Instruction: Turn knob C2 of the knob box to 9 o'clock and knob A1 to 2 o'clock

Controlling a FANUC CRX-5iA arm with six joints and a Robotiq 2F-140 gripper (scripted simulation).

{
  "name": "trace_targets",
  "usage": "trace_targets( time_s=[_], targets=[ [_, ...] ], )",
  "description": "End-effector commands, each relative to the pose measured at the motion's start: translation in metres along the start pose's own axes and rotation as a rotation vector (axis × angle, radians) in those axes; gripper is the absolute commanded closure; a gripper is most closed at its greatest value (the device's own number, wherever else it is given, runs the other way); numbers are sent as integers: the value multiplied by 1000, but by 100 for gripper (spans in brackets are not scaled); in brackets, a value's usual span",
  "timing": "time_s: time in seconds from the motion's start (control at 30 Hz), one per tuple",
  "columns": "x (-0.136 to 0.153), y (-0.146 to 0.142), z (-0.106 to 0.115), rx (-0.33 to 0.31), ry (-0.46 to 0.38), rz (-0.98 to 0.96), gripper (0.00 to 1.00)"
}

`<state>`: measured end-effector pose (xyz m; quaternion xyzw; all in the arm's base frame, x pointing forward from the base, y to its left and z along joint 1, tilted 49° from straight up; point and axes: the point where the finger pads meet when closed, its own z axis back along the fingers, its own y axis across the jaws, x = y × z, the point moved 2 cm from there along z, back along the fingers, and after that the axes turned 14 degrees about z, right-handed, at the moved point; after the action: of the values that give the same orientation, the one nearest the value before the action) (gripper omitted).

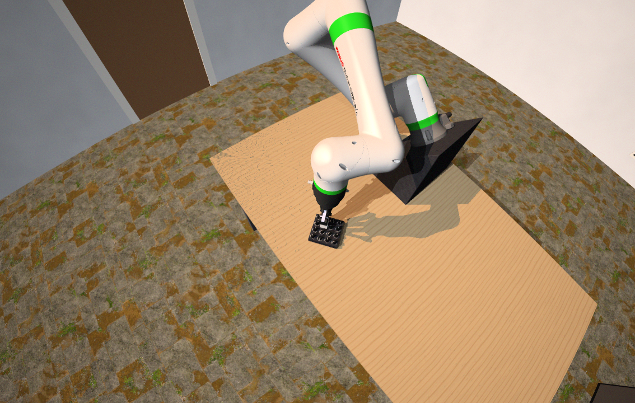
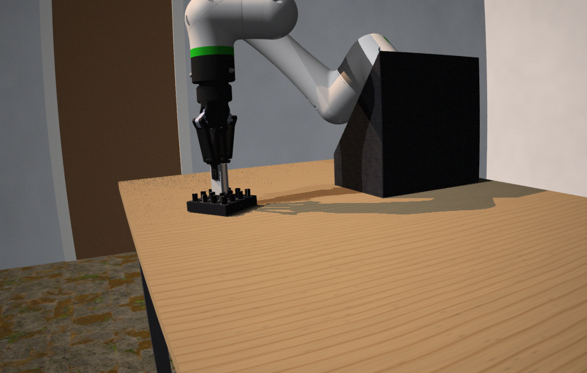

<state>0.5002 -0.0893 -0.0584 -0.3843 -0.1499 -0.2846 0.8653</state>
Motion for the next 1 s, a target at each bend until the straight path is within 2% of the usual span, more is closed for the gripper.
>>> trace_targets(
  time_s=[0.0,0.37,0.4,0.97],
  targets=[
    [0,0,0,0,0,0,95],
    [0,0,0,0,0,0,95],
    [0,0,0,0,0,0,88],
    [0,0,0,0,0,0,88]
  ],
)
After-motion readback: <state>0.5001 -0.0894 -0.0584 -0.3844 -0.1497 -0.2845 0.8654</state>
